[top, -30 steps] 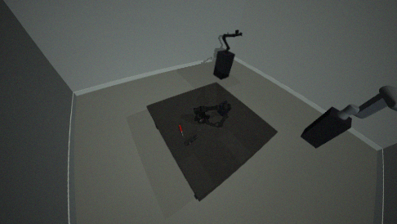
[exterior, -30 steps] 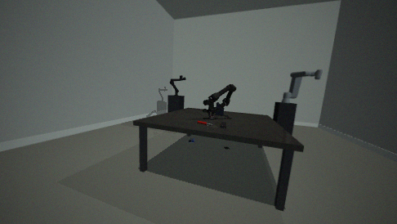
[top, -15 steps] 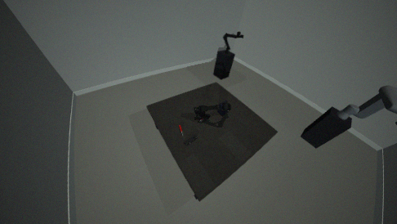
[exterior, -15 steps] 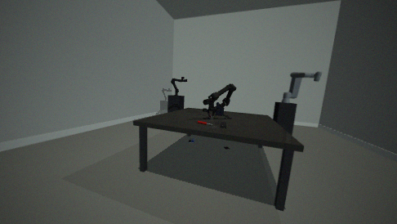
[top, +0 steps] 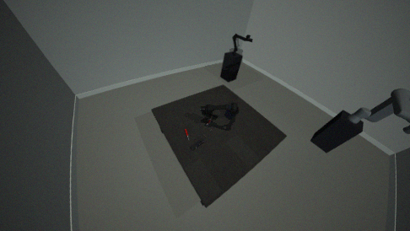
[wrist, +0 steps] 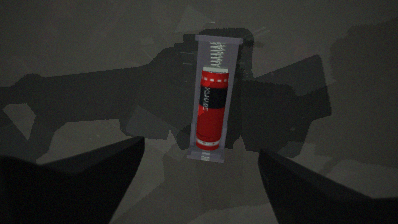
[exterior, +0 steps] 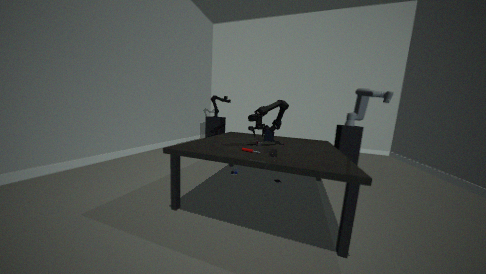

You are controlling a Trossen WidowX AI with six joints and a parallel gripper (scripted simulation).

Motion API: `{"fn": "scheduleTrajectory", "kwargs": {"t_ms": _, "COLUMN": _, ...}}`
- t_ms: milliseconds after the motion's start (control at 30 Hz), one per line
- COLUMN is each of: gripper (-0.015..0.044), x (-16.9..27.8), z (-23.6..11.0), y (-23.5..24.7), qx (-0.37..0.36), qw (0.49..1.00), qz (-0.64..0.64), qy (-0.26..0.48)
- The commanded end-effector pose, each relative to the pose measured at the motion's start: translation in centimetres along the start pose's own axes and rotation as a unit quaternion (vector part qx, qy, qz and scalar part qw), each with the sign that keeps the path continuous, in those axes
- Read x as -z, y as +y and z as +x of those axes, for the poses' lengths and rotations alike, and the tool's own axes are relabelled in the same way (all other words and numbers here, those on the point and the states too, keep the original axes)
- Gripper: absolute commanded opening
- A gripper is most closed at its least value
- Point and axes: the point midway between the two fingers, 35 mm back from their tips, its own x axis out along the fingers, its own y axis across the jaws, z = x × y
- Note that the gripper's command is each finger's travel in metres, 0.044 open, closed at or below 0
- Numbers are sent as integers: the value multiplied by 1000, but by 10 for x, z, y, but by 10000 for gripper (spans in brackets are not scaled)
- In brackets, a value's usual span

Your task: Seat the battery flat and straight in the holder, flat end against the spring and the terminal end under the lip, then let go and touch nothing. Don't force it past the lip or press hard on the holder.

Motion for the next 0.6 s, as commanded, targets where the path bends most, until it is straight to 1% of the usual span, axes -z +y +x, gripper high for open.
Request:
{"fn": "scheduleTrajectory", "kwargs": {"t_ms": 0, "gripper": 438, "x": 1, "z": -25, "y": 2, "qx": 9, "qw": 1000, "qz": -6, "qy": -4}}
{"fn": "scheduleTrajectory", "kwargs": {"t_ms": 567, "gripper": 440, "x": 2, "z": -25, "y": 1, "qx": 9, "qw": 1000, "qz": -6, "qy": -4}}
